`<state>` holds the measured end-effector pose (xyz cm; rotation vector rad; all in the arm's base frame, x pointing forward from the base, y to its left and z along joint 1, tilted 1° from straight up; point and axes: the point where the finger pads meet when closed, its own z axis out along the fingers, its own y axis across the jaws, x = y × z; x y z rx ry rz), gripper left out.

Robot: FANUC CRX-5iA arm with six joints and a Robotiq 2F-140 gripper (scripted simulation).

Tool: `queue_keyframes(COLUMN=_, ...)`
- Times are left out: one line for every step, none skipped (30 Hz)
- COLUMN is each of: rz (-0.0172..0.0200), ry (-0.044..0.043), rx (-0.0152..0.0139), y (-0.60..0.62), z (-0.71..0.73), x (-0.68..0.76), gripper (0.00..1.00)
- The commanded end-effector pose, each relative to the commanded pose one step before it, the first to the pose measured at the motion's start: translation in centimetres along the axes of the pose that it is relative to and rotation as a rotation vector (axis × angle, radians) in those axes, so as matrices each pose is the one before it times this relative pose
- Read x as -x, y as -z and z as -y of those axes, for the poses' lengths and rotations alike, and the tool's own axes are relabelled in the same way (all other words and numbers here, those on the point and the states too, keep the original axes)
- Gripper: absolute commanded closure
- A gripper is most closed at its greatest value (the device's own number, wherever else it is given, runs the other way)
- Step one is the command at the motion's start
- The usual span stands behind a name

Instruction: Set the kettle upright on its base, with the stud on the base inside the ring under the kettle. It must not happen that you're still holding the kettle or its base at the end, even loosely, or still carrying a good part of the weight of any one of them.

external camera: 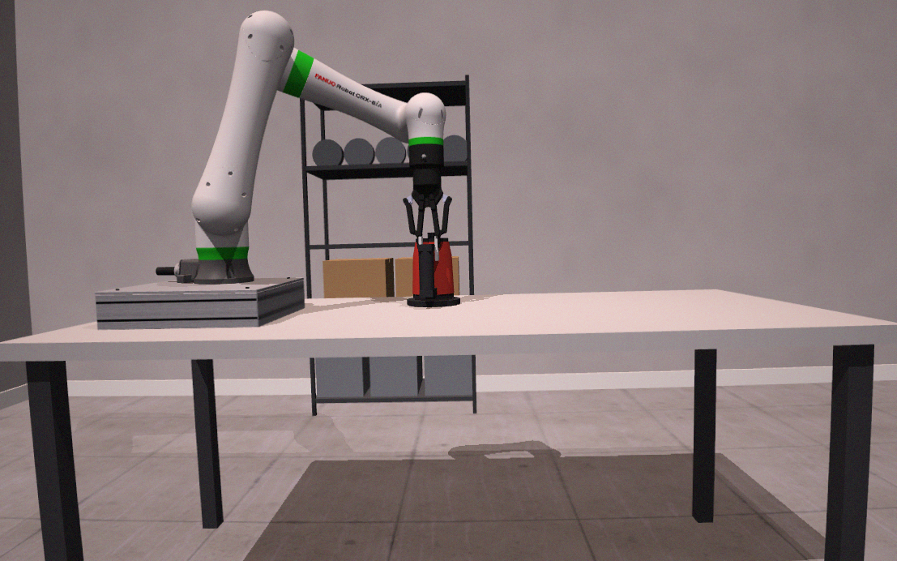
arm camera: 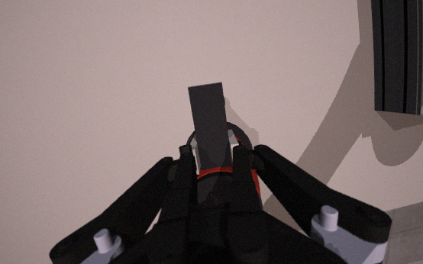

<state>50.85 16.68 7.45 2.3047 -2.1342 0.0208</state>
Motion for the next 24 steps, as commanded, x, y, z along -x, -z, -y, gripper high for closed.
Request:
queue_keyframes(rz=0.00008, ry=-0.00002, rx=-0.00049, y=0.012, z=0.019, x=0.005, gripper=1.0)
queue_keyframes(rz=0.0, ry=0.0, rx=0.0, y=-0.02, z=0.0, x=0.0, gripper=1.0)
queue_keyframes(rz=0.0, ry=0.0, rx=0.0, y=-0.032, z=0.0, x=0.0, gripper=1.0)
queue_keyframes(rz=0.0, ry=0.0, rx=0.0, y=-0.041, z=0.0, x=0.0, gripper=1.0)
queue_keyframes(rz=0.0, ry=0.0, rx=0.0, y=-0.046, z=0.0, x=0.0, gripper=1.0)
queue_keyframes(rz=0.0, ry=0.0, rx=0.0, y=-0.046, z=0.0, x=0.0, gripper=1.0)
queue_keyframes(rz=0.0, ry=0.0, rx=0.0, y=-0.041, z=0.0, x=0.0, gripper=1.0)
queue_keyframes(rz=0.0, ry=0.0, rx=0.0, y=-0.032, z=0.0, x=0.0, gripper=1.0)
queue_keyframes(rz=0.0, ry=0.0, rx=0.0, y=-0.02, z=0.0, x=0.0, gripper=1.0)
queue_keyframes(rz=0.0, ry=0.0, rx=0.0, y=-0.009, z=0.0, x=0.0, gripper=1.0)
queue_keyframes(rz=0.0, ry=0.0, rx=0.0, y=-0.002, z=0.0, x=0.0, gripper=1.0)
queue_keyframes(rz=0.0, ry=0.0, rx=0.0, y=0.0, z=0.0, x=0.0, gripper=1.0)
queue_keyframes(rz=0.0, ry=0.0, rx=0.0, y=0.0, z=0.0, x=0.0, gripper=1.0)
queue_keyframes(rz=0.0, ry=0.0, rx=0.0, y=0.0, z=0.0, x=0.0, gripper=1.0)
queue_keyframes(rz=0.0, ry=0.0, rx=0.0, y=0.0, z=0.0, x=0.0, gripper=1.0)
queue_keyframes(rz=0.0, ry=0.0, rx=0.0, y=0.0, z=0.0, x=0.0, gripper=1.0)
queue_keyframes(rz=0.0, ry=0.0, rx=0.0, y=0.0, z=0.0, x=0.0, gripper=1.0)
queue_keyframes(rz=0.0, ry=0.0, rx=0.0, y=0.0, z=0.0, x=0.0, gripper=1.0)
queue_keyframes(rz=0.0, ry=0.0, rx=0.0, y=0.0, z=0.0, x=0.0, gripper=1.0)
queue_keyframes(rz=0.0, ry=0.0, rx=0.0, y=0.0, z=0.0, x=0.0, gripper=1.0)
queue_keyframes(rz=0.0, ry=0.0, rx=0.0, y=0.0, z=0.0, x=0.0, gripper=1.0)
queue_keyframes(rz=0.0, ry=0.0, rx=0.0, y=0.0, z=0.0, x=0.0, gripper=1.0)
queue_keyframes(rz=0.0, ry=0.0, rx=0.0, y=0.0, z=0.0, x=0.0, gripper=0.53)
queue_keyframes(rz=0.0, ry=0.0, rx=0.0, y=0.0, z=0.0, x=0.0, gripper=0.53)
